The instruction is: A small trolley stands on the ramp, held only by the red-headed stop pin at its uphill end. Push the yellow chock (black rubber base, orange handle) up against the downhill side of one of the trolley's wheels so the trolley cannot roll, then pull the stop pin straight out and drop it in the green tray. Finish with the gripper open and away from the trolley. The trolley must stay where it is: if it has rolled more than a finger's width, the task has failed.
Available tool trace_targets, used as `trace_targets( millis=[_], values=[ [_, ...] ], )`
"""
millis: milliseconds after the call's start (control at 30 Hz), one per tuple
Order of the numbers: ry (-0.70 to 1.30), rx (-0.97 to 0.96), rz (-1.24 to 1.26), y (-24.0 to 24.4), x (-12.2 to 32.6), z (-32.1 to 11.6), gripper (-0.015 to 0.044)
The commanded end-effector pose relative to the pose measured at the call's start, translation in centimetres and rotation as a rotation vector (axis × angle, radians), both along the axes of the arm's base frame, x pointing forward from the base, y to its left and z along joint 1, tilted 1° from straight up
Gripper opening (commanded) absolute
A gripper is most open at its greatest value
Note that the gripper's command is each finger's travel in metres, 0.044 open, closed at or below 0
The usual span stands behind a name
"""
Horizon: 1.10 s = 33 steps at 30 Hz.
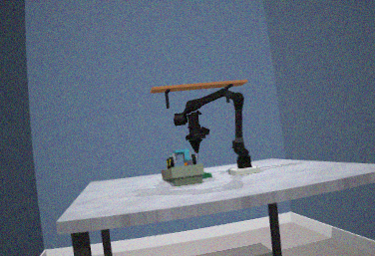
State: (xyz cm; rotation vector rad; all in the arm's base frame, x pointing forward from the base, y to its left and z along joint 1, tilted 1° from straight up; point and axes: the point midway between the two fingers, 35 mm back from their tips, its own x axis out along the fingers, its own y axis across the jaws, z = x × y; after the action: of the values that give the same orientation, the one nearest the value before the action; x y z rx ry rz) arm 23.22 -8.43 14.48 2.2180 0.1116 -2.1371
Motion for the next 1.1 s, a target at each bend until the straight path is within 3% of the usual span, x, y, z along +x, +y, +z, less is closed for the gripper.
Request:
trace_targets(
  millis=[0, 300, 667, 1067],
  values=[
    [0.009, -0.001, -0.009, 0.0, -0.8, -1.0, 0.0000],
    [0.010, -0.005, -0.009, 0.0, -1.3, -2.0, 0.0000],
    [-0.004, -0.170, -0.013, -0.9, -0.9, -4.6, 0.0000],
    [-0.005, -0.176, -0.013, -2.5, -0.7, -7.7, 0.0000]
  ],
)
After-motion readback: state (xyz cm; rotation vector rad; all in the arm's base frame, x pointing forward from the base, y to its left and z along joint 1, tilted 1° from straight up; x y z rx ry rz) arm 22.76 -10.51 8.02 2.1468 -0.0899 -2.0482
